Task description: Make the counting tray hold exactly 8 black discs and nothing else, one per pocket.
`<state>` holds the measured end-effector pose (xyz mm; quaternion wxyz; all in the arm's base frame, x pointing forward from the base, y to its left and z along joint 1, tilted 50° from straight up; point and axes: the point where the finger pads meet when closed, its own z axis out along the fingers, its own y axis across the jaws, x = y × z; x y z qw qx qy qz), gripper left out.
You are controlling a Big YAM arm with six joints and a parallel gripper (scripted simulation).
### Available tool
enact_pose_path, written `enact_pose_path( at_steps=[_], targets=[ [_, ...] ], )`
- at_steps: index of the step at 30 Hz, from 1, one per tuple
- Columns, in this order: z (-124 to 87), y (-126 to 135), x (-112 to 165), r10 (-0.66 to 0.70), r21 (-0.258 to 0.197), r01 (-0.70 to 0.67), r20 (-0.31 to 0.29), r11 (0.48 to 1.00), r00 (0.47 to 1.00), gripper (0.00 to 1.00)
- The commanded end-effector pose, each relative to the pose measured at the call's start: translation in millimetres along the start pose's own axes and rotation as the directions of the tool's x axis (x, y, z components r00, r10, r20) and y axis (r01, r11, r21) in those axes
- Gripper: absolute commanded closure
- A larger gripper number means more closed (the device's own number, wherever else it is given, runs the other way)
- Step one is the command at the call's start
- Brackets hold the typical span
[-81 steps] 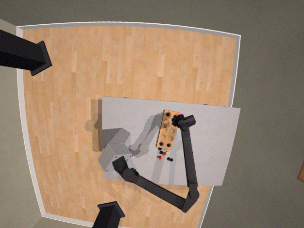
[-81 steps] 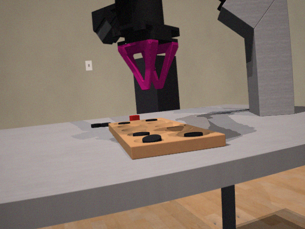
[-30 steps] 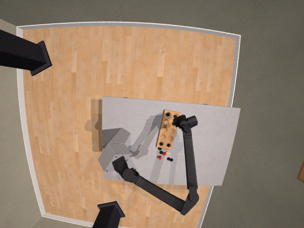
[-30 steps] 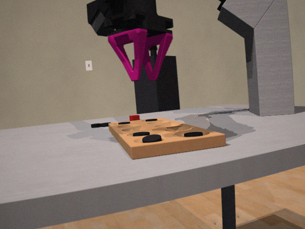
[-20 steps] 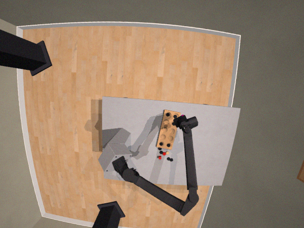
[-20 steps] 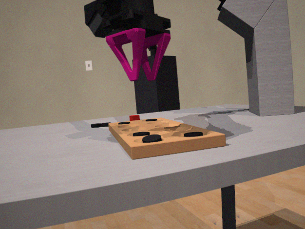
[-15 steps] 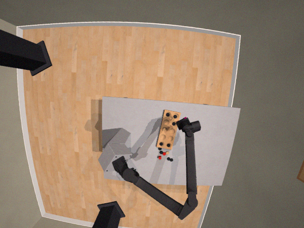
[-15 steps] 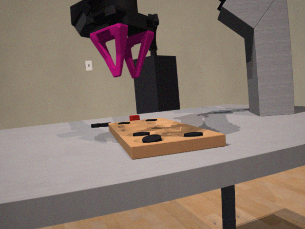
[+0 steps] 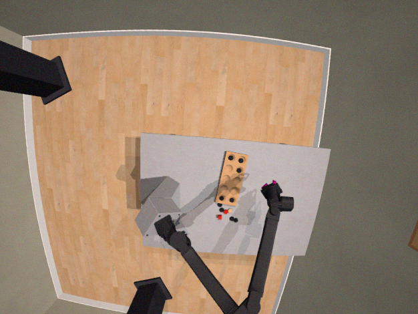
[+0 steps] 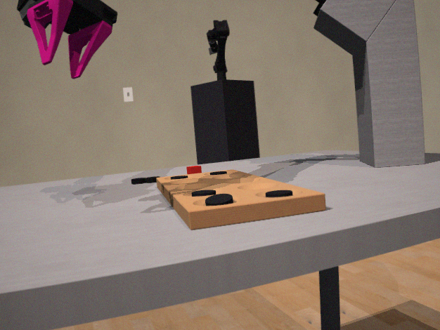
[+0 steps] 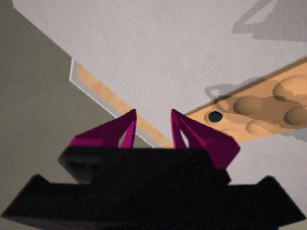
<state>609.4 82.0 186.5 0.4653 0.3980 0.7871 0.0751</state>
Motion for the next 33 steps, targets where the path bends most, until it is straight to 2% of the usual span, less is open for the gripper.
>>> enact_pose_path(
  at_steps=[1, 2, 6, 7, 12, 13, 18, 19, 21, 25, 26, 29, 30, 31, 32, 33],
  targets=[
    [-16.3, 9.4, -32.2, -0.082, -0.057, 0.084, 0.039, 0.995, 0.996, 0.56],
    [-31.1, 17.1, -56.3, -0.124, -0.106, 0.131, 0.063, 0.986, 0.990, 0.56],
    [-34.0, 27.5, -65.6, -0.114, -0.121, 0.123, 0.078, 0.985, 0.990, 0.56],
    [-48.2, 24.6, -81.6, -0.169, -0.155, 0.182, 0.097, 0.971, 0.981, 0.56],
    [-51.1, 32.9, -89.5, -0.160, -0.166, 0.177, 0.110, 0.970, 0.981, 0.56],
    [-67.0, 30.4, -106.4, -0.215, -0.199, 0.240, 0.140, 0.950, 0.966, 0.56],
    [-71.1, 39.9, -116.0, -0.205, -0.211, 0.235, 0.156, 0.949, 0.966, 0.56],
    [-88.0, 35.7, -131.5, -0.262, -0.237, 0.303, 0.192, 0.923, 0.946, 0.56],
    [-92.7, 44.5, -141.0, -0.251, -0.248, 0.299, 0.209, 0.921, 0.945, 0.56],
    [-94.1, 47.1, -143.8, -0.248, -0.250, 0.298, 0.213, 0.921, 0.945, 0.56],
    [-111.8, 41.3, -157.6, -0.305, -0.268, 0.370, 0.257, 0.889, 0.917, 0.56],
    [-112.8, 42.8, -159.3, -0.303, -0.270, 0.370, 0.260, 0.889, 0.917, 0.56],
    [-120.5, 54.8, -173.0, -0.286, -0.283, 0.365, 0.284, 0.887, 0.915, 0.56],
    [-120.6, 54.9, -173.1, -0.286, -0.283, 0.365, 0.284, 0.887, 0.915, 0.56],
    [-120.4, 54.6, -172.9, -0.287, -0.283, 0.366, 0.283, 0.887, 0.915, 0.56],
    [-111.0, 51.3, -165.6, -0.299, -0.273, 0.369, 0.265, 0.889, 0.917, 0.56]
  ],
)
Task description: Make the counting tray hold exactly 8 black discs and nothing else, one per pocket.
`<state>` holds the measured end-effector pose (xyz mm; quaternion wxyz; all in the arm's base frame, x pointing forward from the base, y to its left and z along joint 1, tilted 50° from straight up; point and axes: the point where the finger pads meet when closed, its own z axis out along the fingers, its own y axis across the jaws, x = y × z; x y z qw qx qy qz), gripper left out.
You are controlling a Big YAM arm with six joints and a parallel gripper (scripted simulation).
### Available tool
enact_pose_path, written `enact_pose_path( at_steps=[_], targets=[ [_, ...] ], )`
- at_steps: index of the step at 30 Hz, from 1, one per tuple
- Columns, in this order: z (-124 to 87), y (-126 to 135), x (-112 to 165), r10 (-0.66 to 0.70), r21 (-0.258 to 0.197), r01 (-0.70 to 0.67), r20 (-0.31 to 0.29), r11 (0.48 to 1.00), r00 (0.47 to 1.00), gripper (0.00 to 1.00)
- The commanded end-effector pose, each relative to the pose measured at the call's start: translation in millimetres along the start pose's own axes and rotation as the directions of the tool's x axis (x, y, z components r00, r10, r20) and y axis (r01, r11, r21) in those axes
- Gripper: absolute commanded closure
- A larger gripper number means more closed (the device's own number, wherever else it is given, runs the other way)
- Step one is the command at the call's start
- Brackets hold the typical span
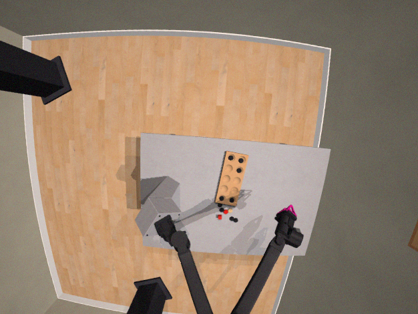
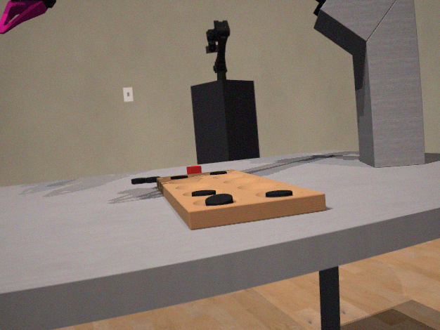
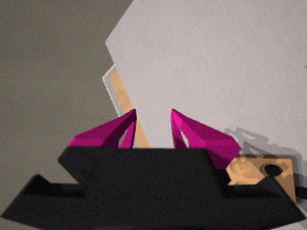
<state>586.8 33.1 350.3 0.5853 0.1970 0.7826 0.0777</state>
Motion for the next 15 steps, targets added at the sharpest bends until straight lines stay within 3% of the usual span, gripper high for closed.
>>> enact_pose_path(
  at_steps=[1, 4, 8, 9, 15],
  targets=[
    [-30.4, 4.7, -51.5, -0.094, -0.060, 0.101, 0.106, 0.993, 0.990, 0.56],
    [-33.7, 12.6, -69.9, -0.086, -0.071, 0.096, 0.136, 0.993, 0.987, 0.56],
    [-33.7, 12.4, -69.4, -0.087, -0.069, 0.097, 0.132, 0.993, 0.987, 0.56],
    [-53.1, 6.8, -81.6, -0.162, -0.089, 0.179, 0.175, 0.980, 0.971, 0.56],
    [-56.0, 11.9, -93.9, -0.157, -0.094, 0.177, 0.192, 0.980, 0.969, 0.56]
  ],
)
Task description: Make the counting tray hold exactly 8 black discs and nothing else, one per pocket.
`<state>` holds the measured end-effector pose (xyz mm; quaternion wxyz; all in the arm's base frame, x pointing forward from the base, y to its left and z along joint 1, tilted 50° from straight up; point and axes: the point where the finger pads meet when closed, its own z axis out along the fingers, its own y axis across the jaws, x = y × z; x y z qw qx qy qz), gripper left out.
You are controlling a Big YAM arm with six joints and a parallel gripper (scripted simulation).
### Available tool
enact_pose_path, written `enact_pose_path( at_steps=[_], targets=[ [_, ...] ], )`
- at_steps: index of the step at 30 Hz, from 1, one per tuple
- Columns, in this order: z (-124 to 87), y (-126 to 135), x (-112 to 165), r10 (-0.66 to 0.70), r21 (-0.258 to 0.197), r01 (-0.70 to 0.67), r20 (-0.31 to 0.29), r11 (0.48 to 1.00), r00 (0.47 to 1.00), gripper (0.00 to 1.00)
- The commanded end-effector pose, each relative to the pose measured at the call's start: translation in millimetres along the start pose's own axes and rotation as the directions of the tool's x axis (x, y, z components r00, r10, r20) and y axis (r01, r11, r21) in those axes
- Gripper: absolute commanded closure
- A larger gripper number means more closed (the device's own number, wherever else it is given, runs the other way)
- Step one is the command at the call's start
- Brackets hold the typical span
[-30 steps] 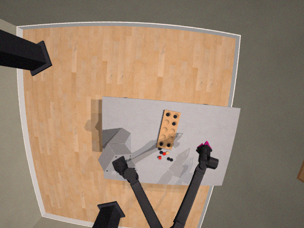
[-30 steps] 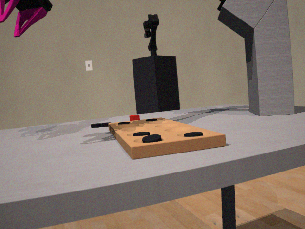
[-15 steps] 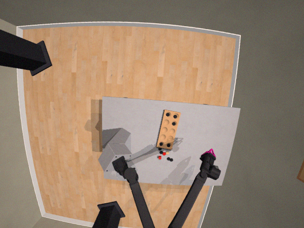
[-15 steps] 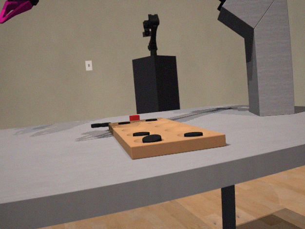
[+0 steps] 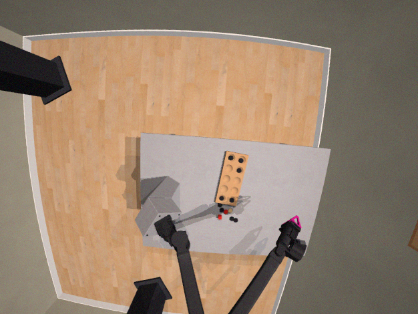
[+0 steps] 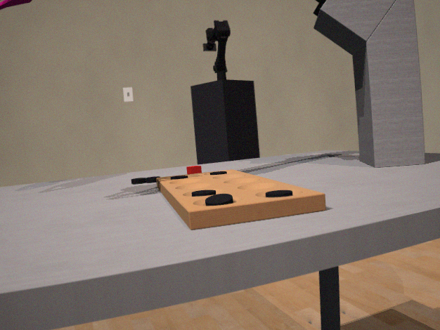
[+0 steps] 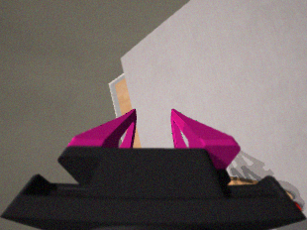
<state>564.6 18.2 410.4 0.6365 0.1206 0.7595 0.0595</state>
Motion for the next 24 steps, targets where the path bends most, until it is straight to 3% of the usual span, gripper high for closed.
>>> enact_pose_path(
  at_steps=[1, 2, 5, 9, 10, 11, 12, 13, 18, 20, 21, 23, 24],
  targets=[
    [-5.0, 2.8, -31.9, -0.034, -0.014, 0.035, 0.059, 0.999, 0.998, 0.56],
    [-32.8, -0.9, -53.3, -0.112, -0.039, 0.117, 0.122, 0.992, 0.986, 0.56],
    [-36.5, 5.1, -76.7, -0.106, -0.045, 0.115, 0.160, 0.992, 0.981, 0.56],
    [-36.0, 4.4, -73.9, -0.108, -0.044, 0.115, 0.151, 0.992, 0.983, 0.56],
    [-23.9, 2.4, -60.9, -0.112, -0.040, 0.117, 0.122, 0.992, 0.986, 0.56],
    [-56.0, -0.8, -82.6, -0.188, -0.053, 0.202, 0.194, 0.978, 0.963, 0.56],
    [-55.5, -1.3, -80.4, -0.188, -0.053, 0.202, 0.191, 0.978, 0.963, 0.56],
    [-59.1, 2.9, -97.0, -0.185, -0.055, 0.201, 0.218, 0.978, 0.958, 0.56],
    [-60.2, 4.1, -101.7, -0.184, -0.055, 0.201, 0.222, 0.978, 0.957, 0.56],
    [-42.1, 0.8, -84.4, -0.190, -0.052, 0.202, 0.180, 0.978, 0.965, 0.56],
    [-71.1, -8.7, -93.7, -0.256, -0.042, 0.272, 0.229, 0.961, 0.939, 0.56],
    [-71.4, -8.4, -94.9, -0.256, -0.042, 0.272, 0.231, 0.961, 0.939, 0.56],
    [-76.6, -3.2, -115.6, -0.252, -0.042, 0.272, 0.265, 0.961, 0.931, 0.56]
  ],
)
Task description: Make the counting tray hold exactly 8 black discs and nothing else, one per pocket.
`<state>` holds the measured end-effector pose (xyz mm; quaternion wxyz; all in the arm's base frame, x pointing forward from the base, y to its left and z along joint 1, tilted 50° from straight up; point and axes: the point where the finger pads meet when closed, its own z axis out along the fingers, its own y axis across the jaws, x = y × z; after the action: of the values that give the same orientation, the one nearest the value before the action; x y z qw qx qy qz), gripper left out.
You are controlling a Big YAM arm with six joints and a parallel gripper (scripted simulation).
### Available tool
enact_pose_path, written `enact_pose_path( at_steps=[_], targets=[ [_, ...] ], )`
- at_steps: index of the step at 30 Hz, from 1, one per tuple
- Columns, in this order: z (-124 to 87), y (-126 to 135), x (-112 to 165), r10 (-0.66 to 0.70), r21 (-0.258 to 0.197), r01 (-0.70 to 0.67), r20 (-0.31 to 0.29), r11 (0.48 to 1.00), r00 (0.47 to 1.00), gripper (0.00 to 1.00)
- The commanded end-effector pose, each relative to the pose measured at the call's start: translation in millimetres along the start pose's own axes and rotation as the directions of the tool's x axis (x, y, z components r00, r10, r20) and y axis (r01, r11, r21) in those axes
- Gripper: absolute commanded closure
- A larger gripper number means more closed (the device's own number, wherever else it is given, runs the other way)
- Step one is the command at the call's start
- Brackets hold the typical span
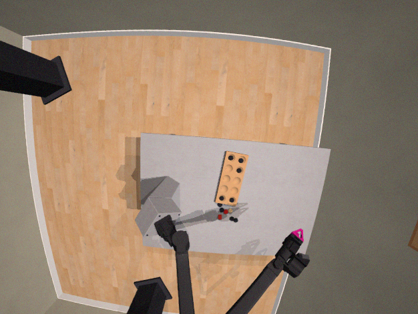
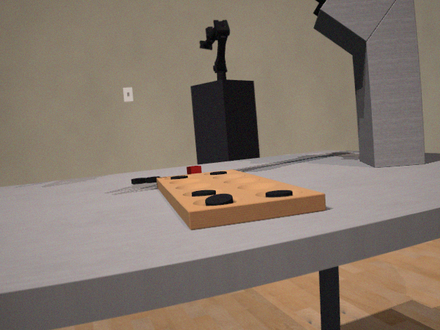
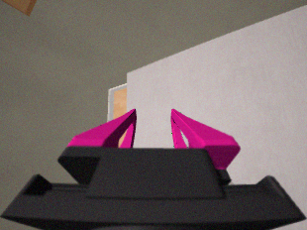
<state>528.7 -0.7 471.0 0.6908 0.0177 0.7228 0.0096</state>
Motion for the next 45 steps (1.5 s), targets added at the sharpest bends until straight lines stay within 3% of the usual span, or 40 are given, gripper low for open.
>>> enact_pose_path(
  at_steps=[1, 8, 9, 12, 13, 15, 16, 18, 19, 20, 21, 25, 26, 27, 32, 33, 35, 36, 38, 39, 42, 45],
  targets=[
    [-24.5, -6.9, -68.0, -0.056, 0.009, 0.055, 0.138, 0.998, 0.989, 0.56],
    [-21.9, -4.3, -60.4, -0.055, 0.003, 0.056, 0.121, 0.998, 0.991, 0.56],
    [2.5, -43.3, 19.3, -0.062, 0.080, 0.067, -0.053, 0.995, 0.997, 0.56],
    [2.5, -43.3, 19.3, -0.062, 0.080, 0.067, -0.053, 0.995, 0.997, 0.56],
    [6.8, -75.7, 50.7, -0.061, 0.142, 0.079, -0.127, 0.987, 0.990, 0.56],
    [6.8, -75.7, 50.7, -0.061, 0.142, 0.079, -0.127, 0.987, 0.990, 0.56],
    [7.3, -106.8, 80.9, -0.053, 0.199, 0.093, -0.197, 0.976, 0.979, 0.56],
    [7.3, -106.8, 80.9, -0.053, 0.199, 0.093, -0.197, 0.976, 0.979, 0.56],
    [4.6, -136.0, 109.6, -0.038, 0.250, 0.106, -0.263, 0.962, 0.964, 0.56],
    [4.6, -136.0, 109.6, -0.038, 0.250, 0.106, -0.263, 0.962, 0.964, 0.56],
    [-0.9, -162.9, 136.5, -0.019, 0.295, 0.119, -0.323, 0.948, 0.946, 0.56],
    [0.9, -163.1, 128.9, -0.022, 0.296, 0.119, -0.311, 0.948, 0.950, 0.56],
    [2.7, -146.6, 90.5, -0.051, 0.275, 0.116, -0.231, 0.955, 0.972, 0.56],
    [0.1, -145.8, 85.3, -0.054, 0.275, 0.115, -0.222, 0.954, 0.974, 0.56],
    [0.4, -145.9, 88.1, -0.051, 0.274, 0.116, -0.230, 0.955, 0.972, 0.56],
    [-8.3, -187.1, 161.4, 0.004, 0.335, 0.132, -0.376, 0.933, 0.926, 0.56],
    [-8.3, -187.1, 161.4, 0.004, 0.335, 0.132, -0.376, 0.933, 0.926, 0.56],
    [-17.1, -208.7, 184.1, 0.029, 0.370, 0.144, -0.424, 0.918, 0.905, 0.56],
    [-17.1, -208.7, 184.1, 0.029, 0.370, 0.144, -0.424, 0.918, 0.905, 0.56],
    [-26.6, -227.4, 204.6, 0.054, 0.400, 0.155, -0.465, 0.903, 0.884, 0.56],
    [-26.6, -227.4, 204.6, 0.054, 0.400, 0.155, -0.465, 0.903, 0.884, 0.56],
    [-54.7, -268.2, 252.1, 0.123, 0.463, 0.181, -0.552, 0.867, 0.825, 0.56]
  ],
)
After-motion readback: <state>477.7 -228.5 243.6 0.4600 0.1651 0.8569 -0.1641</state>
